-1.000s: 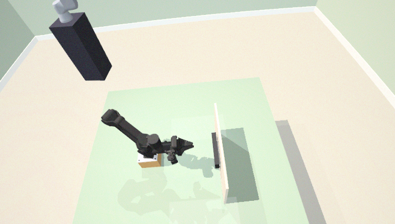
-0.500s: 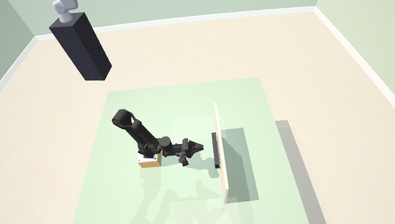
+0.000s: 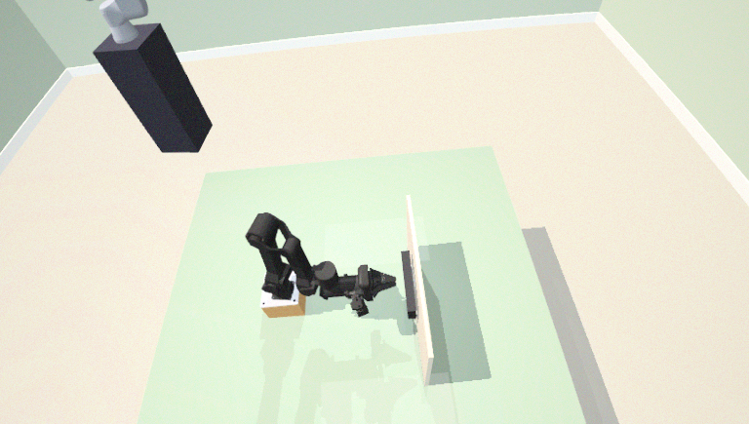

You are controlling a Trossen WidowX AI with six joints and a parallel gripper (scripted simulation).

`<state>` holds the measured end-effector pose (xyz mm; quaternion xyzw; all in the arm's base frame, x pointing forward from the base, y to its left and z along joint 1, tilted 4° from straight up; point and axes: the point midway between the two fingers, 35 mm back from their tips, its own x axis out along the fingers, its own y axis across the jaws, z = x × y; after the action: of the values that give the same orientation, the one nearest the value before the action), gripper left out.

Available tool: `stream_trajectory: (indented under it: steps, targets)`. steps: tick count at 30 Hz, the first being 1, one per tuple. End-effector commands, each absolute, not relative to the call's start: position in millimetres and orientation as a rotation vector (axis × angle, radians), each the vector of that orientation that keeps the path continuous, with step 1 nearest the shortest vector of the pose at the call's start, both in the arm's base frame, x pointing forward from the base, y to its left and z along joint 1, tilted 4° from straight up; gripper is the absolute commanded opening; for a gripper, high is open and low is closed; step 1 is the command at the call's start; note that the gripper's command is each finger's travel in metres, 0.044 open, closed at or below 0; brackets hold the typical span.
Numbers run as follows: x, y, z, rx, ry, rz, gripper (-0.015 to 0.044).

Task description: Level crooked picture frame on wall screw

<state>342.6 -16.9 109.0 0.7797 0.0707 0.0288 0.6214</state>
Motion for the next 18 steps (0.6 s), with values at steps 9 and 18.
stream_trajectory:
  steps: [9,18]
  targets:
    - [345,-17,109,1.797,0.156,0.066,0.0260]
    - [359,-16,109,1.797,0.155,0.067,0.0260]
